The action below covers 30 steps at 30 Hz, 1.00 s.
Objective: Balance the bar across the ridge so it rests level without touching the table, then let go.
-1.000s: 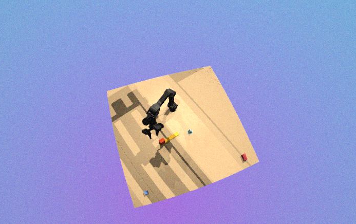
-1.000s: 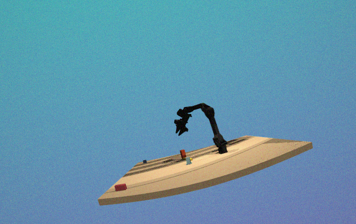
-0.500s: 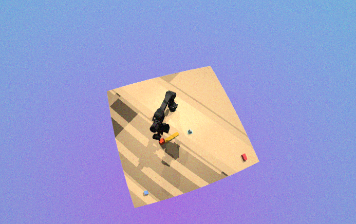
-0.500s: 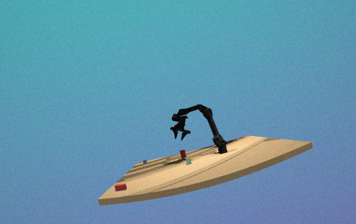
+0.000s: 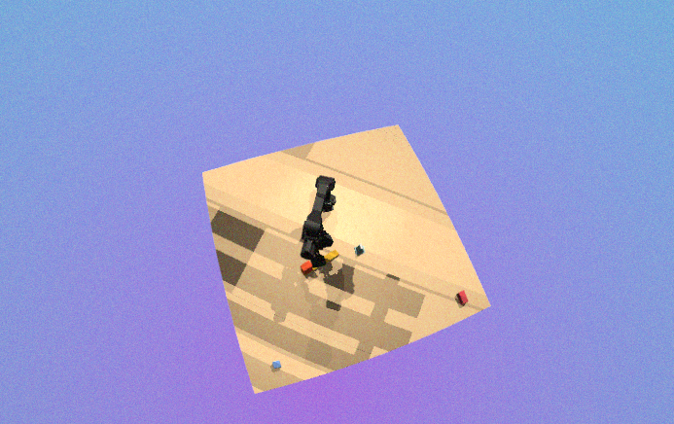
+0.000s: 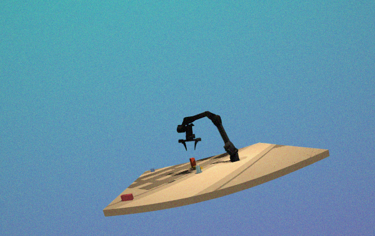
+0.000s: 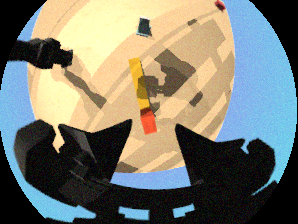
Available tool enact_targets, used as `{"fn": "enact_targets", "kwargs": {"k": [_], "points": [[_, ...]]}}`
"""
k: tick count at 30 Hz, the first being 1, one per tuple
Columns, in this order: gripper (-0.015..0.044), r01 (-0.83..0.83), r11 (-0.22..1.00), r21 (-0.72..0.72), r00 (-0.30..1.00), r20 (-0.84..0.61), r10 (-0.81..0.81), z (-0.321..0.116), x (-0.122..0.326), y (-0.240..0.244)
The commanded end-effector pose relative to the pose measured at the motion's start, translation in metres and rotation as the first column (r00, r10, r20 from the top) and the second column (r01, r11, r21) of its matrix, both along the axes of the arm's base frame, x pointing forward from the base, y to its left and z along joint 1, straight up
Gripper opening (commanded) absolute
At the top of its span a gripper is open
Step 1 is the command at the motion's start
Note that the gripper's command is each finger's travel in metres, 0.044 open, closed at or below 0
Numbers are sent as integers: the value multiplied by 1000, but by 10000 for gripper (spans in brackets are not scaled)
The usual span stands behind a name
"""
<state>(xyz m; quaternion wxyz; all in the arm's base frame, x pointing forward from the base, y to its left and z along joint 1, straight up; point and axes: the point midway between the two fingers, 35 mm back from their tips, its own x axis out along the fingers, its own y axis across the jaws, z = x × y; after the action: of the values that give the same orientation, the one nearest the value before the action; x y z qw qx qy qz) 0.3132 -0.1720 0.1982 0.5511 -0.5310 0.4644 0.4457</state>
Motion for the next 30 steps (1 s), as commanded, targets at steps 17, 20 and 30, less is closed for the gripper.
{"fn": "enact_targets", "kwargs": {"k": [17,20,30], "points": [[315,-304,953,-16,942,-152,298,-25,-4,22],[315,-304,953,-17,942,-152,298,-44,-2,21],[315,-304,953,-17,942,-152,298,-109,-2,21]]}}
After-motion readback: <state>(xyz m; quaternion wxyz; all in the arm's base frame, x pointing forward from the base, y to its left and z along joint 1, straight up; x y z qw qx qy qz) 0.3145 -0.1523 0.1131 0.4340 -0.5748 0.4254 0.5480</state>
